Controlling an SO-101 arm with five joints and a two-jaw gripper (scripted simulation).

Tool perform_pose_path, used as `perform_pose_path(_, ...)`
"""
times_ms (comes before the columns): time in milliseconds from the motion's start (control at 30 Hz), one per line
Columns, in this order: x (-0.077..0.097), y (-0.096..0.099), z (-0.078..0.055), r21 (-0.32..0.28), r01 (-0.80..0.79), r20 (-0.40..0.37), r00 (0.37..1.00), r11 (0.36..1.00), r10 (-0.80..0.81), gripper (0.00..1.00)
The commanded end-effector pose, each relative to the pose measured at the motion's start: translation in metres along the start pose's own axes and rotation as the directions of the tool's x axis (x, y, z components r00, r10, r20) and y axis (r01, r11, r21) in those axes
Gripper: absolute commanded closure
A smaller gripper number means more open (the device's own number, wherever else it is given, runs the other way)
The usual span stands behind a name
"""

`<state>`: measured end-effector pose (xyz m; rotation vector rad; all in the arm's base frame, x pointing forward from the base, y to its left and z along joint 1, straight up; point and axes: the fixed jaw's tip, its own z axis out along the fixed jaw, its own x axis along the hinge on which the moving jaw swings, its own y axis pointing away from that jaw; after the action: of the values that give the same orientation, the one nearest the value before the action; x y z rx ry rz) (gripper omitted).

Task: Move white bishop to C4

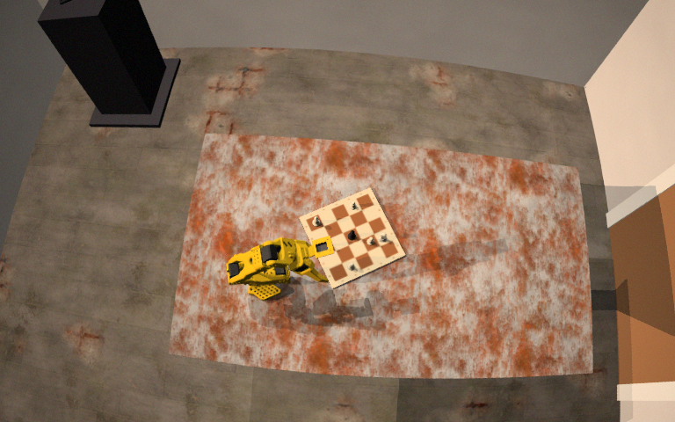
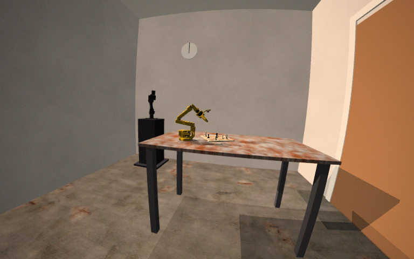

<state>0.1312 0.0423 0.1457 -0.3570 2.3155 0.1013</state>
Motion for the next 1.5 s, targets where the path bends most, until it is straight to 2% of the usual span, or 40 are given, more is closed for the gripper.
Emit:
perform_pose_path(0, -0.001, 0.0, -0.001, -0.004, -0.008, -0.016, 1.0, 1.0, 0.008, 0.61)
perform_pose_path(267, -0.024, 0.008, -0.003, -0.044, 0.027, -0.065, 0.997, 0.999, -0.03, 0.66)
perform_pose_path(467, -0.052, 0.02, 0.005, -0.095, 0.071, -0.122, 0.989, 0.993, -0.082, 0.73)
perform_pose_path(533, -0.052, 0.02, 0.005, -0.095, 0.071, -0.122, 0.989, 0.993, -0.082, 0.73)
perform_pose_path(700, -0.076, 0.037, 0.024, -0.143, 0.113, -0.175, 0.975, 0.983, -0.138, 0.79)
perform_pose_path(900, -0.091, 0.063, 0.058, -0.2, 0.164, -0.234, 0.949, 0.966, -0.21, 0.87)
perform_pose_path(1033, -0.092, 0.081, 0.081, -0.233, 0.193, -0.266, 0.93, 0.953, -0.254, 0.92)
perform_pose_path(1100, -0.092, 0.081, 0.081, -0.233, 0.193, -0.266, 0.93, 0.953, -0.254, 0.92)
perform_pose_path(1300, -0.085, 0.103, 0.109, -0.269, 0.226, -0.3, 0.904, 0.936, -0.304, 0.97)
perform_pose_path(1467, -0.078, 0.113, 0.121, -0.286, 0.241, -0.315, 0.89, 0.928, -0.328, 0.99)
